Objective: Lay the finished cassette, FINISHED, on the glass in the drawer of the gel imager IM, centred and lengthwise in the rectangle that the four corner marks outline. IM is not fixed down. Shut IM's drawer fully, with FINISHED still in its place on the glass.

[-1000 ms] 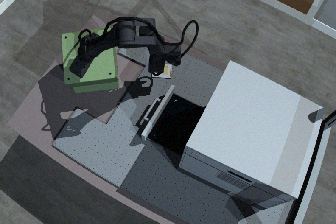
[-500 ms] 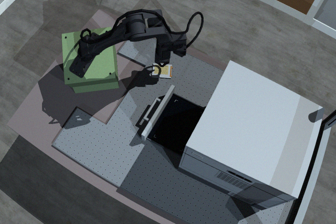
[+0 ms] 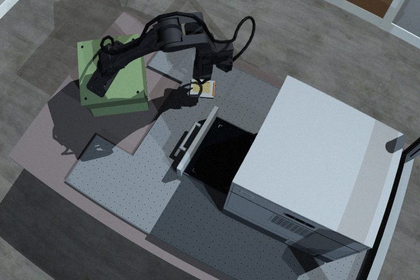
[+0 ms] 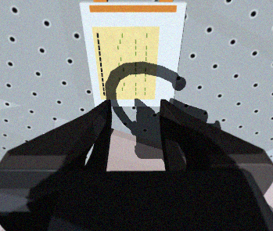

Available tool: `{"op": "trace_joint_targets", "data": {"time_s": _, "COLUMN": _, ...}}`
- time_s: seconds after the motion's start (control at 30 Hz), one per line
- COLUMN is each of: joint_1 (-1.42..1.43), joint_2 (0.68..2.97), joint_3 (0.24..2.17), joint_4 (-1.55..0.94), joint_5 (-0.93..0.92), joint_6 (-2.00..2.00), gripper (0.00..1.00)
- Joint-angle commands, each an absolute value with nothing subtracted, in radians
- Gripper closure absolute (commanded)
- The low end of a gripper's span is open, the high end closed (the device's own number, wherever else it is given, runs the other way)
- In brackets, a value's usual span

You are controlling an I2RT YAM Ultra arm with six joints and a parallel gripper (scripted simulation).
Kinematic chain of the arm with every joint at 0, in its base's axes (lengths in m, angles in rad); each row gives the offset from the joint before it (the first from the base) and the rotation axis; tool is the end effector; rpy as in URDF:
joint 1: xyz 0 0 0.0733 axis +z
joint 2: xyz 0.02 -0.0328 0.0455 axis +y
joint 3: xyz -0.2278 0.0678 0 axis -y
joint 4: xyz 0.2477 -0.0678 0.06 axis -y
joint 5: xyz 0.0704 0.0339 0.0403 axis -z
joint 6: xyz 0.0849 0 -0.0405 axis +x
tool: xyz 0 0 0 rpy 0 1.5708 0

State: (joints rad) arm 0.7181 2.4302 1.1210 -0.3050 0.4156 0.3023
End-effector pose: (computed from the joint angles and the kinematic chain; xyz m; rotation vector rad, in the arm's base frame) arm 0.2537 0.1776 -0.1042 -0.6162 2.8565 -0.5686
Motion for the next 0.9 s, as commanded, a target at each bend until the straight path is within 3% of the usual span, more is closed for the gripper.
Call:
{"op": "trace_joint_targets", "data": {"time_s": 0.0, "joint_1": 0.733, "joint_2": 2.407, "joint_3": 1.155, "joint_4": -0.32, "joint_5": 0.419, "joint_6": 0.309, "gripper": 0.65}}
{"op": "trace_joint_targets", "data": {"time_s": 0.7, "joint_1": 0.733, "joint_2": 2.407, "joint_3": 1.155, "joint_4": -0.32, "joint_5": 0.419, "joint_6": 0.309, "gripper": 0.65}}
{"op": "trace_joint_targets", "data": {"time_s": 0.73, "joint_1": 0.733, "joint_2": 2.407, "joint_3": 1.155, "joint_4": -0.32, "joint_5": 0.419, "joint_6": 0.309, "gripper": 0.0}}
{"op": "trace_joint_targets", "data": {"time_s": 0.87, "joint_1": 0.733, "joint_2": 2.407, "joint_3": 1.155, "joint_4": -0.32, "joint_5": 0.419, "joint_6": 0.308, "gripper": 0.0}}
